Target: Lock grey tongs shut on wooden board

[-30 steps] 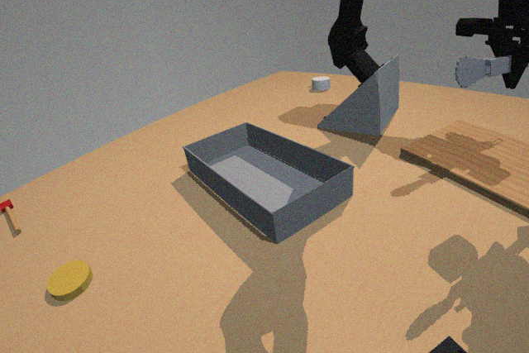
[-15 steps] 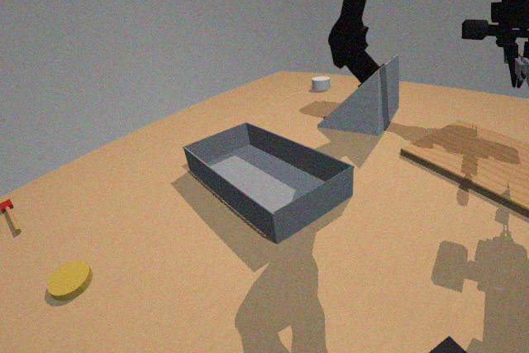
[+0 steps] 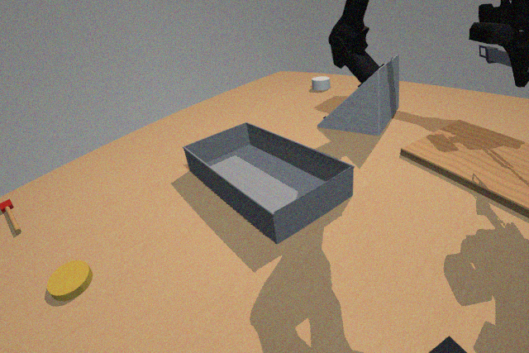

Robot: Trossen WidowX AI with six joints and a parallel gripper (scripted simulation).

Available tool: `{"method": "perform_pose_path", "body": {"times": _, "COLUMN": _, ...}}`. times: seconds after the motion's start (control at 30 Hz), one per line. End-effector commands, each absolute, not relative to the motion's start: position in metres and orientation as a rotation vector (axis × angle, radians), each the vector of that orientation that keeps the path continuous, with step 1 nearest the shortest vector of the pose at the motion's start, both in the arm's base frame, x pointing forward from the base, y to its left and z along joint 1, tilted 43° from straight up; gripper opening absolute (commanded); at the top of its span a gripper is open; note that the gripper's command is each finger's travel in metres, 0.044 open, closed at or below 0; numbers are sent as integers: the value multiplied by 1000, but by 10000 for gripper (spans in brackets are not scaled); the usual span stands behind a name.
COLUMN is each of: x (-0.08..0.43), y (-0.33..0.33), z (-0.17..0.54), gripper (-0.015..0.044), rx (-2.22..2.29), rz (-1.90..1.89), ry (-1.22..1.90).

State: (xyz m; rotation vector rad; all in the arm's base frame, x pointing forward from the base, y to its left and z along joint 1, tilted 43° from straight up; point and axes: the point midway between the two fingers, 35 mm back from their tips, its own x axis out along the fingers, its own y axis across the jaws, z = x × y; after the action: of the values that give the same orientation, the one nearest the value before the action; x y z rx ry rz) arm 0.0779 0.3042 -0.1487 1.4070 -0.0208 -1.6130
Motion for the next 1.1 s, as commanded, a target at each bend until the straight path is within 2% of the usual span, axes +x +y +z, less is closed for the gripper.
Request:
{"method": "perform_pose_path", "body": {"times": 0.0, "x": 70, "y": 305, "z": -153, "gripper": -150, "rx": 1283, "rz": -1582, "ry": 108}}
{"method": "perform_pose_path", "body": {"times": 0.13, "x": 64, "y": 305, "z": -155, "gripper": -150, "rx": 1183, "rz": -1550, "ry": 203}}
{"method": "perform_pose_path", "body": {"times": 0.47, "x": 64, "y": 305, "z": -155, "gripper": -150, "rx": 1180, "rz": -1546, "ry": 210}}
{"method": "perform_pose_path", "body": {"times": 1.07, "x": 59, "y": 308, "z": -188, "gripper": -150, "rx": 1370, "rz": -1364, "ry": 416}}
